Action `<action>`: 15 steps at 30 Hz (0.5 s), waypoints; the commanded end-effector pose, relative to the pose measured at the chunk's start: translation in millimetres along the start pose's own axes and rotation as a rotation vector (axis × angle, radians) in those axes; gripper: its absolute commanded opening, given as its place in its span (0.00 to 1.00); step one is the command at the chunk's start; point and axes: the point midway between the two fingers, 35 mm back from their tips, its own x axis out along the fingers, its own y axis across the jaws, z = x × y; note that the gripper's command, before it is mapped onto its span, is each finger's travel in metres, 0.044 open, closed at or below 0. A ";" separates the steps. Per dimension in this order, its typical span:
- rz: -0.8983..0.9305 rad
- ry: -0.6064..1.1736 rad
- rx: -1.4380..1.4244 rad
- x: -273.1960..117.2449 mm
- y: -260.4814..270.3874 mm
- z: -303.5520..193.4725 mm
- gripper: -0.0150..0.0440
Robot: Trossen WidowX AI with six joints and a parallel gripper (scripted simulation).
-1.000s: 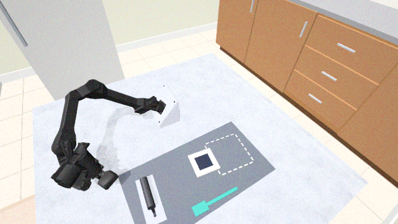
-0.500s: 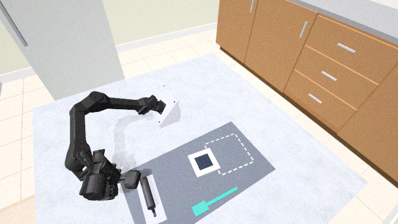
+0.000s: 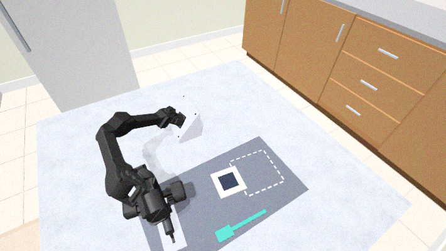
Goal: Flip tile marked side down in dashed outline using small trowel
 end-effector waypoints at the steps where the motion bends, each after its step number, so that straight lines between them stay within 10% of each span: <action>1: -0.029 0.004 -0.068 -3.0 10.5 5.3 0.71; 15: -0.029 0.003 -0.067 14.0 9.9 6.5 0.71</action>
